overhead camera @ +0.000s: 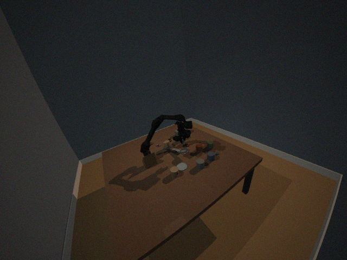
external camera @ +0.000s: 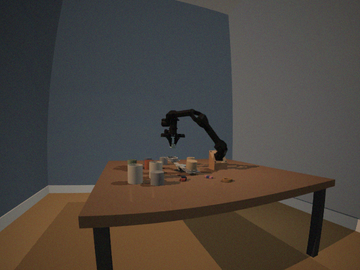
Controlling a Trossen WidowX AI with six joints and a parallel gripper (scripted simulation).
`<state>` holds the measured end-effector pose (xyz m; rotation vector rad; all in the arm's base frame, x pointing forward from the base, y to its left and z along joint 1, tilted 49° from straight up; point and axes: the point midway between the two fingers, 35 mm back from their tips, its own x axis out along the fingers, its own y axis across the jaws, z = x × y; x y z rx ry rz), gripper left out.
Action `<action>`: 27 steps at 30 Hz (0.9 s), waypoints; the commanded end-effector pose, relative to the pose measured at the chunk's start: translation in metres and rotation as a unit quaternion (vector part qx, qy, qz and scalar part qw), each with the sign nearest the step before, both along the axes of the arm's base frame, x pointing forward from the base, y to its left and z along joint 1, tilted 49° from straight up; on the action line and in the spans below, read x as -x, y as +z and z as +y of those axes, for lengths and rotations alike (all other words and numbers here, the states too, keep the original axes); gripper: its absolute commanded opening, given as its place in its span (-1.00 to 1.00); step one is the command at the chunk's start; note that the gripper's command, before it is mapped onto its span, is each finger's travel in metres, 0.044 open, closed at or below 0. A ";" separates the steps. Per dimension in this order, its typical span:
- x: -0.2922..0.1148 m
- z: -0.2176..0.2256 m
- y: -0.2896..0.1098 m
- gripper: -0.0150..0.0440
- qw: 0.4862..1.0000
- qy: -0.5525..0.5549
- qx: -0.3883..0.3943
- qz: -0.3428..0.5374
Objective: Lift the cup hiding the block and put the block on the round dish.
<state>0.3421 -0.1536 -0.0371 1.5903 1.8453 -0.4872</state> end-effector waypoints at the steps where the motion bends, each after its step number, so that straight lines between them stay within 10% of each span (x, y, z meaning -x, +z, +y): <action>1: 0.019 -0.008 -0.028 -0.49 1.000 -0.002 -0.002 0.009; 27: 0.110 0.014 -0.153 -0.49 1.000 -0.001 -0.001 0.009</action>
